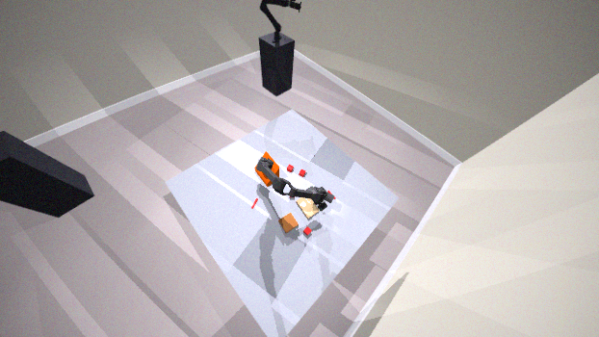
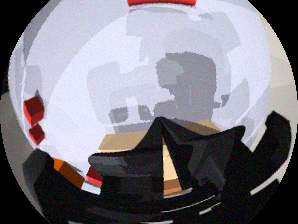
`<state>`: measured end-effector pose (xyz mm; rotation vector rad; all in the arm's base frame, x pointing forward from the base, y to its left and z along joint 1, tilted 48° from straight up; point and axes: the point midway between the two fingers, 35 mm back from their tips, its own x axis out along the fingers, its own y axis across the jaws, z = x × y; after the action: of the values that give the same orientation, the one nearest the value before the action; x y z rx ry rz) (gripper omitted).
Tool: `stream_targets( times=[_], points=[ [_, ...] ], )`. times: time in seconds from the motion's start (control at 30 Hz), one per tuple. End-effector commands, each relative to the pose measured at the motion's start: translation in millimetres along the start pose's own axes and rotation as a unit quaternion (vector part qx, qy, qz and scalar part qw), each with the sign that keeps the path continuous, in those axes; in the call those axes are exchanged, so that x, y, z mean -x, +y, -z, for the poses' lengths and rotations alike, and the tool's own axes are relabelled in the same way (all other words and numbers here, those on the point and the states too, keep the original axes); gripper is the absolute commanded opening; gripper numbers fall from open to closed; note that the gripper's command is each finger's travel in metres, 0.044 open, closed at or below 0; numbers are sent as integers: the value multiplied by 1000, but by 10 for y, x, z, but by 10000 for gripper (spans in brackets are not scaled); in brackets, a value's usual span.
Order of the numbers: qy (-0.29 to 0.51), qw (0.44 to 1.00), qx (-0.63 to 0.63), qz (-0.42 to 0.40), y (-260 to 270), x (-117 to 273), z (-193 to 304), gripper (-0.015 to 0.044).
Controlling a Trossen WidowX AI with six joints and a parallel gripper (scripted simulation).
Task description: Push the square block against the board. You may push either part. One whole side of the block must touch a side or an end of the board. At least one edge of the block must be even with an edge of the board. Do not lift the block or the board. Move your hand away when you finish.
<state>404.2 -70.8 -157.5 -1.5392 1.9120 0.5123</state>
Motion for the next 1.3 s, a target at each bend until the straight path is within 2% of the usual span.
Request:
stream_targets(
  times=[0.0,1.27],
  points=[
    [1,1000,1,2,-11,9,45,0],
    [1,1000,1,2,-26,9,328,0]
  ],
)
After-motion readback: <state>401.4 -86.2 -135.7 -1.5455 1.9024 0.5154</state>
